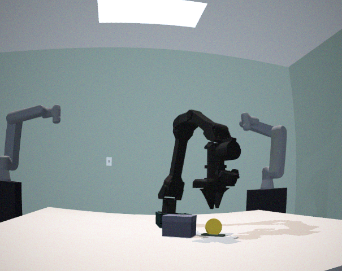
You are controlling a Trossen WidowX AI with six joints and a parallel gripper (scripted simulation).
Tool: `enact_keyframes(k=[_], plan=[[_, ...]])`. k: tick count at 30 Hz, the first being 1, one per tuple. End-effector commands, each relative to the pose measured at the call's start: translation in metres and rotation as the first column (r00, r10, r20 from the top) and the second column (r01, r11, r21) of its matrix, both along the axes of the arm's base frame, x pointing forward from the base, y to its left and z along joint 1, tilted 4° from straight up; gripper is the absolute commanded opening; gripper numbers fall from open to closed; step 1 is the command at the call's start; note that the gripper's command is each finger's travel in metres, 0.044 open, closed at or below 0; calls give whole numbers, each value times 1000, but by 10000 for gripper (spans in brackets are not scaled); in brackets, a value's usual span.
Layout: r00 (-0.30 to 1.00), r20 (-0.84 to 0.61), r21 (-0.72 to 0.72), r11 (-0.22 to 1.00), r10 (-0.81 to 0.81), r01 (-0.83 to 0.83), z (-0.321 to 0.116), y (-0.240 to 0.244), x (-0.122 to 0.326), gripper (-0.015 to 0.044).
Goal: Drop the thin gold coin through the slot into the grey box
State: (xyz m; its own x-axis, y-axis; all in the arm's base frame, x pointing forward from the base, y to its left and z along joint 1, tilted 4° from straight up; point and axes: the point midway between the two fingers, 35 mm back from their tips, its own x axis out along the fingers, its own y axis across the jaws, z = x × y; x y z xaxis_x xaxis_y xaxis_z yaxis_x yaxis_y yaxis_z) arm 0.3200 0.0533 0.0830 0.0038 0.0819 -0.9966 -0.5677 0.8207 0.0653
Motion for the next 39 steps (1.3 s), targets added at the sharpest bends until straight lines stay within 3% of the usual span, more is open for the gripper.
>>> enact_keyframes(k=[1, 39], plan=[[1000, 6, -5, 1000, 3, -3, -6, 0, 1, 161], [1000, 6, -5, 1000, 4, -4, -72, 4, 4, 161]])
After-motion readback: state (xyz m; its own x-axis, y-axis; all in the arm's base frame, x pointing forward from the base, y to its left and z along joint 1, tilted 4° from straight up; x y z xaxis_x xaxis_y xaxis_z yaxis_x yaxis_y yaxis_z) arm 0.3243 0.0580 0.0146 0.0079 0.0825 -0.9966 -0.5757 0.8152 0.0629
